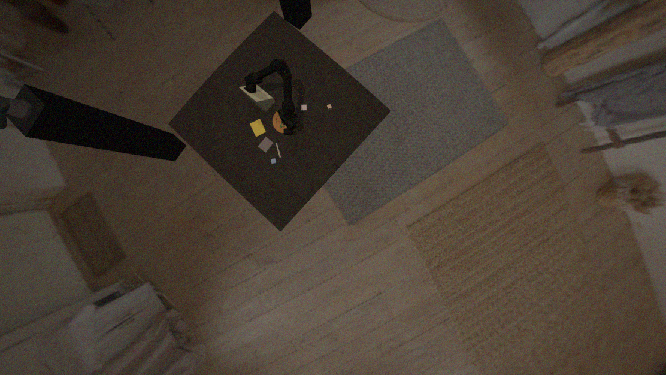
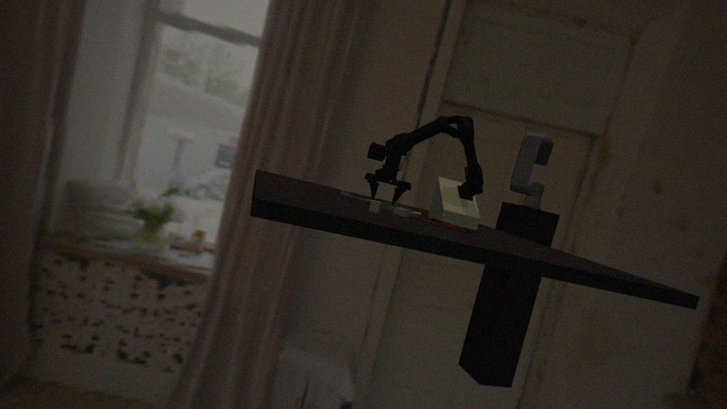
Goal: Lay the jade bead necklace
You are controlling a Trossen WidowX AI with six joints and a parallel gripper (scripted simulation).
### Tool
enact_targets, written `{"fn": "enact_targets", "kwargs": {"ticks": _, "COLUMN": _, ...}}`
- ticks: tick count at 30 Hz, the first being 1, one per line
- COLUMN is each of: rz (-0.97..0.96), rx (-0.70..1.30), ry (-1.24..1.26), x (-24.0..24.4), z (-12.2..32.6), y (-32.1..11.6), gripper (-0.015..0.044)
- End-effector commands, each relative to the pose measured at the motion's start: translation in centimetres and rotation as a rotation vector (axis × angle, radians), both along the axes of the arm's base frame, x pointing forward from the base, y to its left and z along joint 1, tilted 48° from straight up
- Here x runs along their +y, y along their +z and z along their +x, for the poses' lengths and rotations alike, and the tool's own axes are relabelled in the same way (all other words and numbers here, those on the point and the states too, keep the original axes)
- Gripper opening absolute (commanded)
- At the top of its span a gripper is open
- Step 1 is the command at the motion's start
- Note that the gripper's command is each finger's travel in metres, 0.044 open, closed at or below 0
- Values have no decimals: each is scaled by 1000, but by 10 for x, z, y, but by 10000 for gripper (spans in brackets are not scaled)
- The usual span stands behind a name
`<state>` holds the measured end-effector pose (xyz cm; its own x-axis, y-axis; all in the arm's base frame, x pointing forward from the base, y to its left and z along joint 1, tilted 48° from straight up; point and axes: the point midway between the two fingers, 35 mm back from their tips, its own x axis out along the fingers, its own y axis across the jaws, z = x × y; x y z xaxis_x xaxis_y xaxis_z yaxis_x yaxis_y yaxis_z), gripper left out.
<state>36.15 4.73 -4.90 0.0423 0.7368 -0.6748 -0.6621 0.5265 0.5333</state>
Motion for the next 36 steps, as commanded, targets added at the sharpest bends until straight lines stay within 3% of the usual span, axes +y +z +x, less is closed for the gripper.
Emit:
{"fn": "enact_targets", "kwargs": {"ticks": 1, "rz": 1, "rx": -5, "ry": 4, "x": 0, "z": 0, "y": 1, "gripper": 440}}
{"fn": "enact_targets", "kwargs": {"ticks": 4, "rz": 1, "rx": -5, "ry": 4, "x": 0, "z": 0, "y": 1, "gripper": 440}}
{"fn": "enact_targets", "kwargs": {"ticks": 16, "rz": 8, "rx": 147, "ry": -136, "x": -25, "z": -11, "y": 15, "gripper": 125}}
{"fn": "enact_targets", "kwargs": {"ticks": 36, "rz": 9, "rx": 142, "ry": -135, "x": -7, "z": -8, "y": -2, "gripper": 120}}
